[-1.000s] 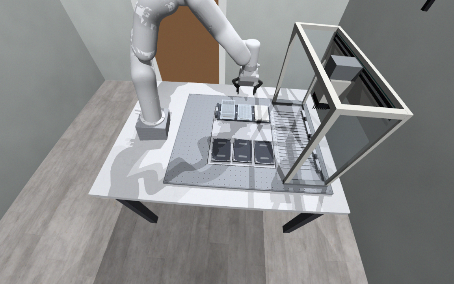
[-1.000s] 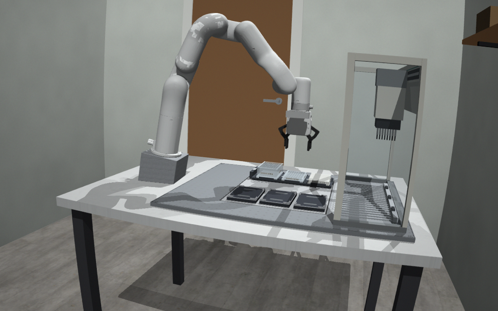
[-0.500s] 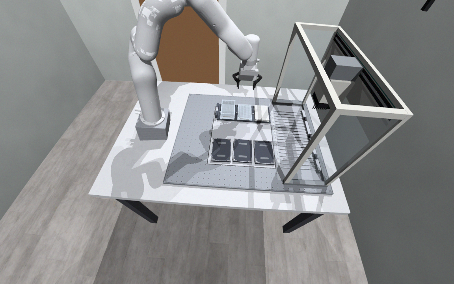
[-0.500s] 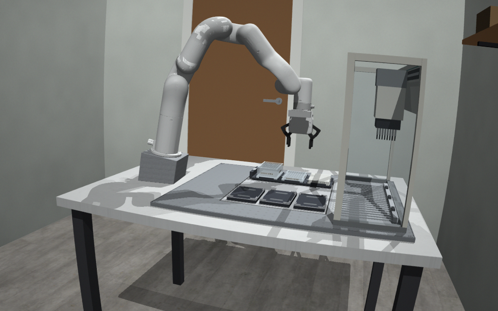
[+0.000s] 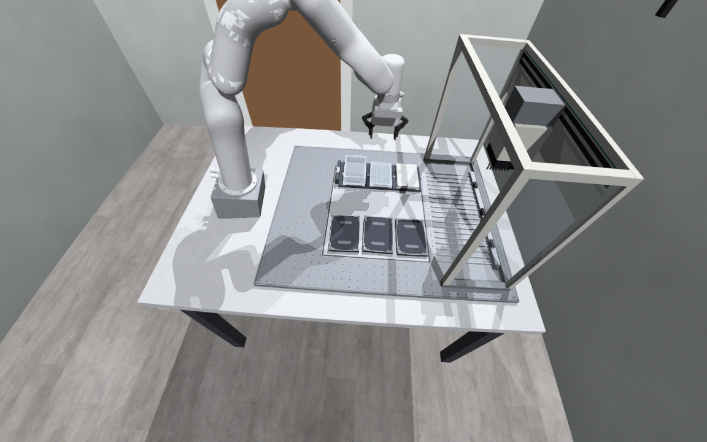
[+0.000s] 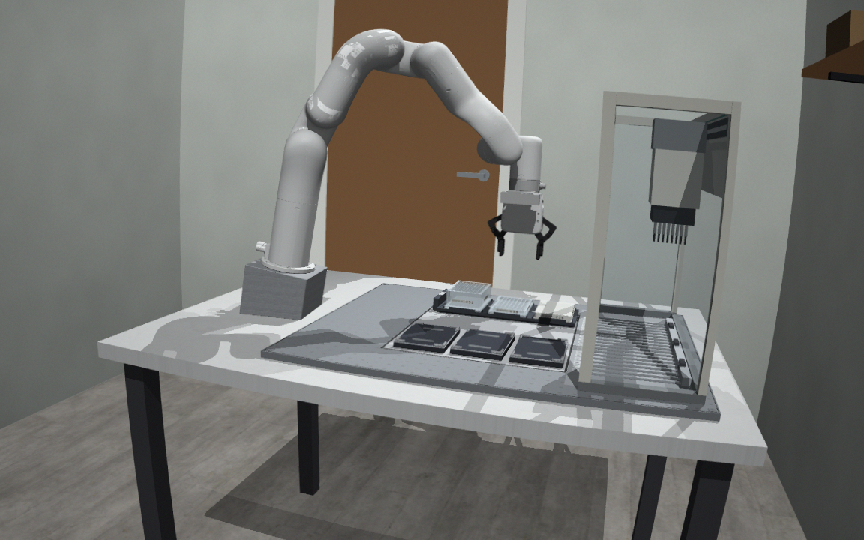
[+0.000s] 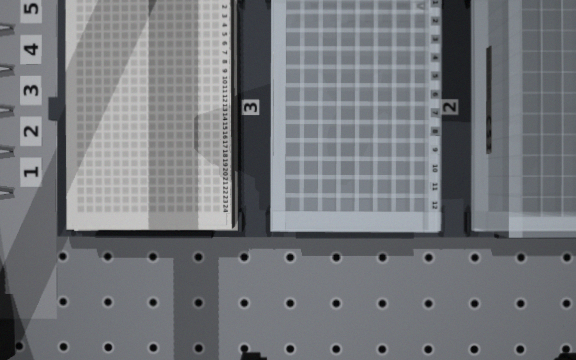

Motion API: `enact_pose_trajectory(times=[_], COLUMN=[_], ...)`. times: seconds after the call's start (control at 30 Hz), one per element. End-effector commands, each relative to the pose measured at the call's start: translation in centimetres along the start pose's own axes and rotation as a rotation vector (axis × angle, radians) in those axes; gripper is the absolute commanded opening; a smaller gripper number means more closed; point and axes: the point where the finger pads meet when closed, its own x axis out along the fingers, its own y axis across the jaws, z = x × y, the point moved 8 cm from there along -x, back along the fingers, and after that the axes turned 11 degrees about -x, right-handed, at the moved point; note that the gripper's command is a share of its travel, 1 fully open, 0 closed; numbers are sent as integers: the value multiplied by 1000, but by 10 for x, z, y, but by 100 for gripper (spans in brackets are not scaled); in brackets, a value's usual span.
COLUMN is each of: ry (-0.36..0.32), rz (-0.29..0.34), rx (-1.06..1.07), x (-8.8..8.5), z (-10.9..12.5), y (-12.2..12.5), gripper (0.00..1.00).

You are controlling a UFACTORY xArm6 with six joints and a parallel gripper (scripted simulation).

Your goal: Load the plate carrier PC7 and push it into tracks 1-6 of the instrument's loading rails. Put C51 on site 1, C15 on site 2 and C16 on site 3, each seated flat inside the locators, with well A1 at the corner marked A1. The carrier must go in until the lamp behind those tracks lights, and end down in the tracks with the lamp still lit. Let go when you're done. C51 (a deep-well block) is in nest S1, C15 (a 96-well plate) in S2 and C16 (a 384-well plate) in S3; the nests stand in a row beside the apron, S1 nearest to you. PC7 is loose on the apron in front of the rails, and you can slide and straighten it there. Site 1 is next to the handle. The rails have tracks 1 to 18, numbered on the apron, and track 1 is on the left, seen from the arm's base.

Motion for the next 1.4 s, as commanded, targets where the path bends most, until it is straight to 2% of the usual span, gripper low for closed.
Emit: enact_pose_trajectory(times=[0.0,1.37], ry=[-1,-1], rz=[-4,-4], rx=[0,0], x=[4,66], z=[0,0], y=[-1,-1], gripper=[100,100])
